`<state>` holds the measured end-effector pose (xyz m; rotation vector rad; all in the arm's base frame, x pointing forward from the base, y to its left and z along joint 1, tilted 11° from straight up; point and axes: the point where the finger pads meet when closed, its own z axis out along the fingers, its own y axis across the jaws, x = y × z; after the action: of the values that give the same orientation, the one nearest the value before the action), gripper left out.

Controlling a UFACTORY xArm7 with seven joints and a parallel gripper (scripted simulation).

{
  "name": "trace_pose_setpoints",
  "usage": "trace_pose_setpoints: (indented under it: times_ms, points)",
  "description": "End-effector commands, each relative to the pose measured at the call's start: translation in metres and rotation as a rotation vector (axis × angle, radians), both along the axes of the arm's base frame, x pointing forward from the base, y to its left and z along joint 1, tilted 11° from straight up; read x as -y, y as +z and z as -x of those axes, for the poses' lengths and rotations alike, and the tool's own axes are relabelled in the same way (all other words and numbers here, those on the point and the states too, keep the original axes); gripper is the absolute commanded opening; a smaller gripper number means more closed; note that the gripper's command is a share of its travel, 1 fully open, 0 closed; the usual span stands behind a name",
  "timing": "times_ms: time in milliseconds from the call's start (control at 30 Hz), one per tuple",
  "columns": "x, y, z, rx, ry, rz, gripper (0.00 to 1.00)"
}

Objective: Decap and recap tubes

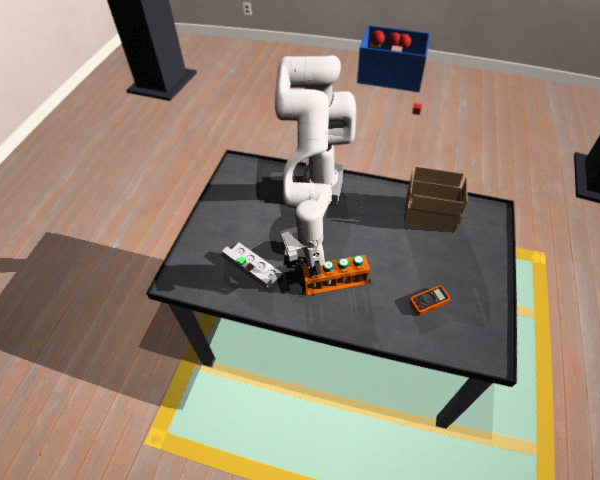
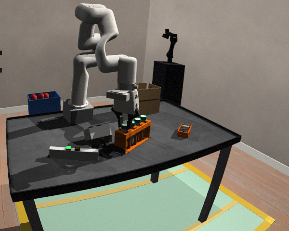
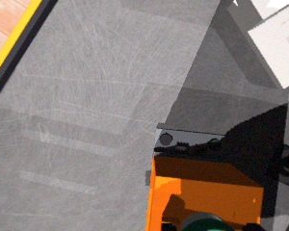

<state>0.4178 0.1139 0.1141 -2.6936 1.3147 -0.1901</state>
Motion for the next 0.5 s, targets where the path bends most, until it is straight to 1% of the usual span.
trace_pose_setpoints:
  times_ms: [0, 333, 400, 467]
  points:
    - [-0.0008, 0.0008, -0.0009, -0.002, -0.269, -0.01, 0.0]
    - [-0.0008, 0.0005, -0.0009, -0.026, -0.708, -0.095, 0.0]
    - [-0.0008, 0.0005, -0.0009, -0.026, -0.708, -0.095, 0.0]
    - [-0.0008, 0.0004, -0.0009, -0.031, -0.828, -0.114, 0.0]
